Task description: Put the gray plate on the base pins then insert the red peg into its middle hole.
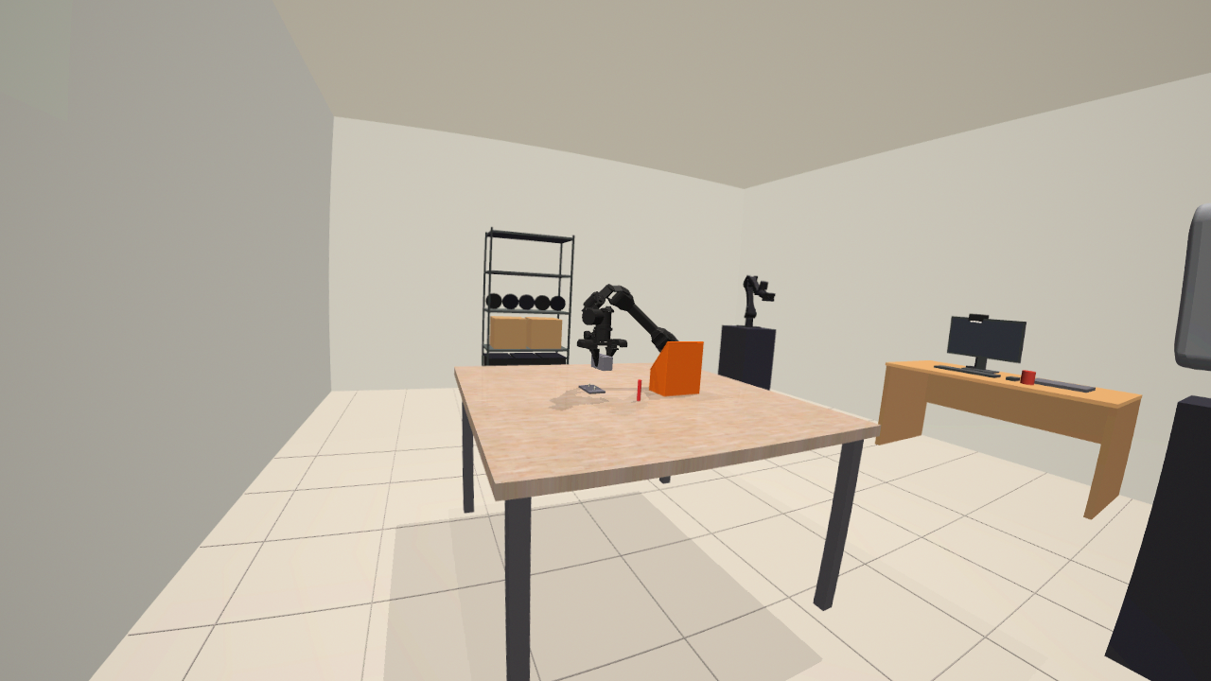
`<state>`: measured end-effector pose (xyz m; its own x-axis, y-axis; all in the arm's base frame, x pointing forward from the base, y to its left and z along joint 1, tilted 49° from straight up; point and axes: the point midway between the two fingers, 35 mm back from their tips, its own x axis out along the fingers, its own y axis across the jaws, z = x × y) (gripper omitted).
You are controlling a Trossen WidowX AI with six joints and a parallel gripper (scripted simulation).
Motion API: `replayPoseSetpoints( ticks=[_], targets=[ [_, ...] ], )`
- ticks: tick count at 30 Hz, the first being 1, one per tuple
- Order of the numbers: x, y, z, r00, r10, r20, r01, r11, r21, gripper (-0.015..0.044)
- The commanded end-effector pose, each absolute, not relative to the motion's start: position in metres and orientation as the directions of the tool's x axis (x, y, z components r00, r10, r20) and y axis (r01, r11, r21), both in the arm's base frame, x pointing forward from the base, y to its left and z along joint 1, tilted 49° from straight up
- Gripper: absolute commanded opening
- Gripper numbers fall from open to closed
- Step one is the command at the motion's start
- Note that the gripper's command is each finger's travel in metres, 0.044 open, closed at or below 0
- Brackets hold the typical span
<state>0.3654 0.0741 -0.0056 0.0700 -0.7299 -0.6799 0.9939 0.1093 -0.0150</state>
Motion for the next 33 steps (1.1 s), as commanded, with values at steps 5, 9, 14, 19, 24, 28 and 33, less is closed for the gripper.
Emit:
replayPoseSetpoints(
  ticks=[5, 9, 14, 19, 24, 28, 33],
  targets=[
    [0.368, 0.048, 0.006, 0.074, -0.731, -0.678, 0.994, 0.106, -0.006, 0.0000],
    [0.368, 0.036, 0.011, 0.075, -0.731, -0.678, 0.995, 0.102, -0.001, 0.0000],
    [0.368, 0.021, 0.017, 0.075, -0.732, -0.677, 0.995, 0.097, 0.006, 0.0000],
    [0.367, 0.005, 0.023, 0.075, -0.734, -0.675, 0.996, 0.091, 0.012, 0.0000],
    [0.365, -0.010, 0.030, 0.075, -0.737, -0.671, 0.996, 0.084, 0.019, 0.0000],
    [0.362, -0.022, 0.034, 0.074, -0.741, -0.668, 0.997, 0.079, 0.023, 0.0000],
    [0.359, -0.037, 0.040, 0.073, -0.745, -0.663, 0.997, 0.072, 0.029, 0.0000]
  ],
)
